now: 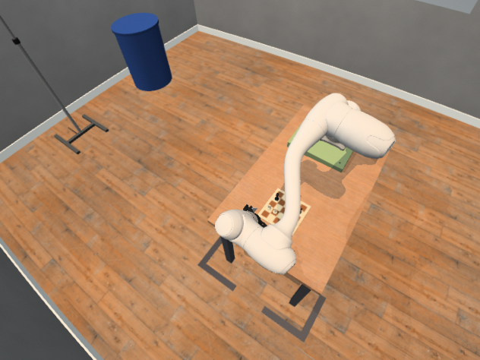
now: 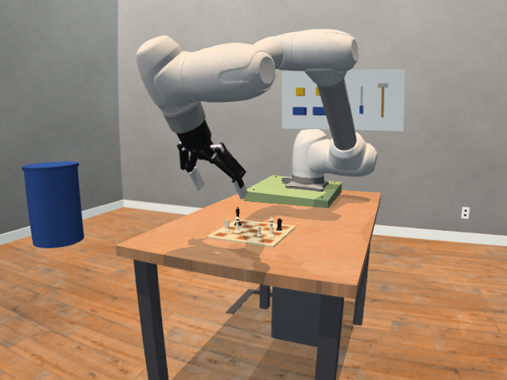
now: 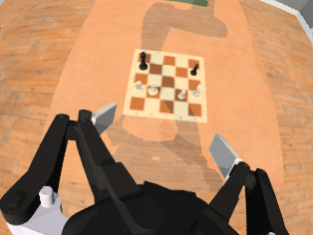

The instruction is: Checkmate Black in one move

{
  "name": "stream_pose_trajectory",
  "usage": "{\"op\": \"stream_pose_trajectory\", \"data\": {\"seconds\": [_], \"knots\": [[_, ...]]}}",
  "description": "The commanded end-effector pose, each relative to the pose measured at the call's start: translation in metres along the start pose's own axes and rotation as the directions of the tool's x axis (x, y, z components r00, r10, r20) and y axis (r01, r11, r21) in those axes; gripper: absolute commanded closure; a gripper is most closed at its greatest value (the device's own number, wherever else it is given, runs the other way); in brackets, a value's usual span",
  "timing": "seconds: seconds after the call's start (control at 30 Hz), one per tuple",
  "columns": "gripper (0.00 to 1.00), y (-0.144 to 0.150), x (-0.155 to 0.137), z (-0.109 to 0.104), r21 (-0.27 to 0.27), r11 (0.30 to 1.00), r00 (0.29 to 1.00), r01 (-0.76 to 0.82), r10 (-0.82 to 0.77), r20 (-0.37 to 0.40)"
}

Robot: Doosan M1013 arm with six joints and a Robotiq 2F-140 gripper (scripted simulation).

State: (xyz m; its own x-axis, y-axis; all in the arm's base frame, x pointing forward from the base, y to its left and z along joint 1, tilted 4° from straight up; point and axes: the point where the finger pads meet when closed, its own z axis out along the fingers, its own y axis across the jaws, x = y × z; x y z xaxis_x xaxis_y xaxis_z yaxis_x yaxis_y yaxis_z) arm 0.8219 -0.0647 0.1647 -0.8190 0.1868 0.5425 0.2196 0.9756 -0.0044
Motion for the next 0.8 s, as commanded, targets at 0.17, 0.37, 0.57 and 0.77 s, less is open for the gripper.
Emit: {"op": "stream_pose_trajectory", "data": {"seconds": [0.17, 0.37, 0.57, 0.77], "knots": [[0.00, -0.022, 0.043, 0.028, -0.017, 0.997, 0.950, 0.069, -0.061, 0.305], [0.00, -0.033, 0.073, 0.050, -0.002, 0.995, 0.894, 0.098, -0.087, 0.439], [0.00, -0.043, 0.100, 0.072, 0.020, 0.993, 0.831, 0.118, -0.109, 0.546], [0.00, -0.047, 0.111, 0.081, 0.030, 0.992, 0.805, 0.123, -0.117, 0.582]]}}
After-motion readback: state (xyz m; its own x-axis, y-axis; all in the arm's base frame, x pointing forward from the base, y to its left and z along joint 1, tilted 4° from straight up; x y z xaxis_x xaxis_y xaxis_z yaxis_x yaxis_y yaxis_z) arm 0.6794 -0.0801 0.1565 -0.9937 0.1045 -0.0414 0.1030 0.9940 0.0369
